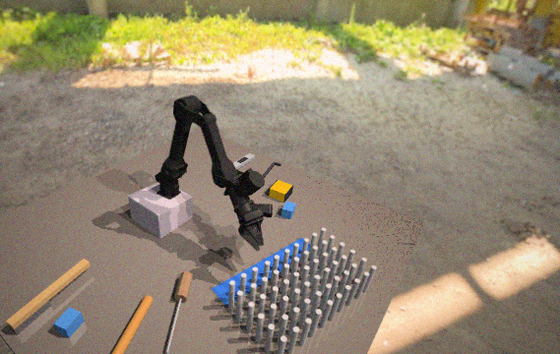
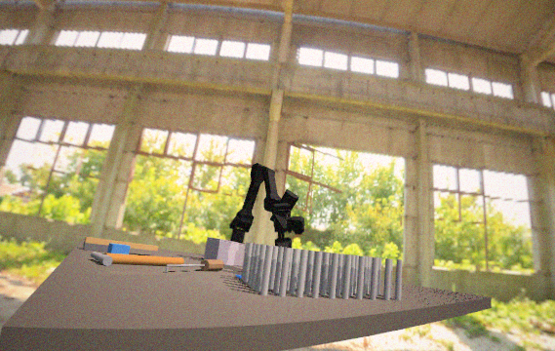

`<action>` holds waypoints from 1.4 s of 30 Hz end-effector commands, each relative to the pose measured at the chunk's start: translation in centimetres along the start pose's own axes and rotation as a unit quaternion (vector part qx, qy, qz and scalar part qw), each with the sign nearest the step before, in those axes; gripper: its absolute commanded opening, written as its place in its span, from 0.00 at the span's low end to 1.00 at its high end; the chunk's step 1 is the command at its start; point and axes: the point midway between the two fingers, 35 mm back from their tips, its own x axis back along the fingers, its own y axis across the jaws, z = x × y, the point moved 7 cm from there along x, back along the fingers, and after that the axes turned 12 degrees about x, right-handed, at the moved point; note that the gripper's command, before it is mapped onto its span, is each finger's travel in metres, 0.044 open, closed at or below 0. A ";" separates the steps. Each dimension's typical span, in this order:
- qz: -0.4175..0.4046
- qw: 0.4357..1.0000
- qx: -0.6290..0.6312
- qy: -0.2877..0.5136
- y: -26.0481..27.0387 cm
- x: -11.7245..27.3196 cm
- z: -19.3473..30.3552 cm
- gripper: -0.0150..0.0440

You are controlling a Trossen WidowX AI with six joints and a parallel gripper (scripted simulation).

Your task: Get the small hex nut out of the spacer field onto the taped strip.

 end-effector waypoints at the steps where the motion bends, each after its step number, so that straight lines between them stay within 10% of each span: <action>1: -0.076 0.964 0.250 0.053 -2.4 -0.7 6.2 1.00; 19: -0.278 0.731 0.623 -0.008 -3.9 2.2 18.6 1.00; 42: -0.282 0.725 0.629 -0.012 1.5 -0.4 20.3 1.00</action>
